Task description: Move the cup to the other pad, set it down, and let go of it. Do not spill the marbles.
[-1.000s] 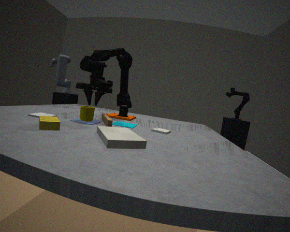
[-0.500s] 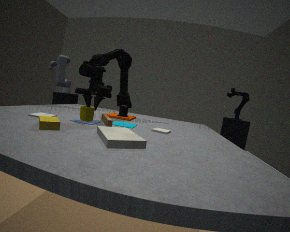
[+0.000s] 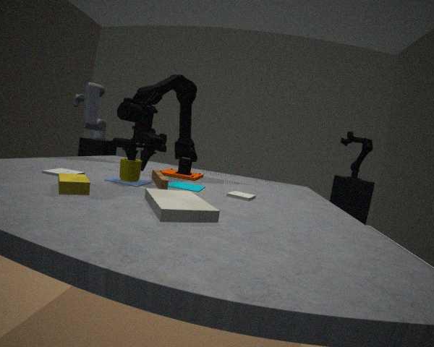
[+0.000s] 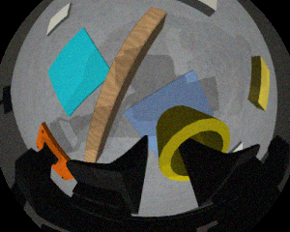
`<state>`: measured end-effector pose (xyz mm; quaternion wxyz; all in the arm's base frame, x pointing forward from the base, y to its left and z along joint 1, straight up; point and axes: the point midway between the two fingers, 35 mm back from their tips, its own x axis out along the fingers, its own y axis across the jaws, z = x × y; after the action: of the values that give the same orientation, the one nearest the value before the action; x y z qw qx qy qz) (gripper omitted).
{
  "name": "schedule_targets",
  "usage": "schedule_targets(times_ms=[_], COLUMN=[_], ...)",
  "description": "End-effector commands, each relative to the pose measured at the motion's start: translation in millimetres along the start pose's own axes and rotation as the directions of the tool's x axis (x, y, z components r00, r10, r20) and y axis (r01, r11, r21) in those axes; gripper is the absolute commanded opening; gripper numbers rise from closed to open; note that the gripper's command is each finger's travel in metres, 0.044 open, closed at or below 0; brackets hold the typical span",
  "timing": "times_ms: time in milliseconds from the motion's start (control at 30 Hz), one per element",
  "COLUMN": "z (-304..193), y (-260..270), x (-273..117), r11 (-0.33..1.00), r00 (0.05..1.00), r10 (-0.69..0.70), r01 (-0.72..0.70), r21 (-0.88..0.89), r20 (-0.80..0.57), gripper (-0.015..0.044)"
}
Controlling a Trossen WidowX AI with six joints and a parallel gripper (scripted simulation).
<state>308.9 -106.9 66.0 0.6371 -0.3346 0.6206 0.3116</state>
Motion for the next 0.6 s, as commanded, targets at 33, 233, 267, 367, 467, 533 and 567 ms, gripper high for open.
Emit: schedule_targets(times_ms=[33,233,267,367,467,533,567], z=[-0.4,-0.3,-0.3,-0.3,-0.3,-0.3,-0.3], y=[2.7,0.9,0.9,0.9,0.9,0.9,0.9], x=[3.5,1.5,1.5,1.5,1.5,1.5,1.5], r11=[1.000,1.000,1.000,1.000,1.000,1.000,1.000], r00=[1.000,1.000,1.000,1.000,1.000,1.000,1.000], r10=[0.010,0.003,0.003,0.003,0.003,0.003,0.003], r01=[-0.010,-0.003,-0.003,-0.003,-0.003,-0.003,-0.003], r21=[-0.006,0.000,0.000,0.000,0.000,0.000,0.000], r20=[0.000,-0.001,-0.001,-0.001,-0.001,-0.001,-0.001], gripper=[0.0166,0.0160,0.0153,0.0133,0.0113,0.0100,0.0093])
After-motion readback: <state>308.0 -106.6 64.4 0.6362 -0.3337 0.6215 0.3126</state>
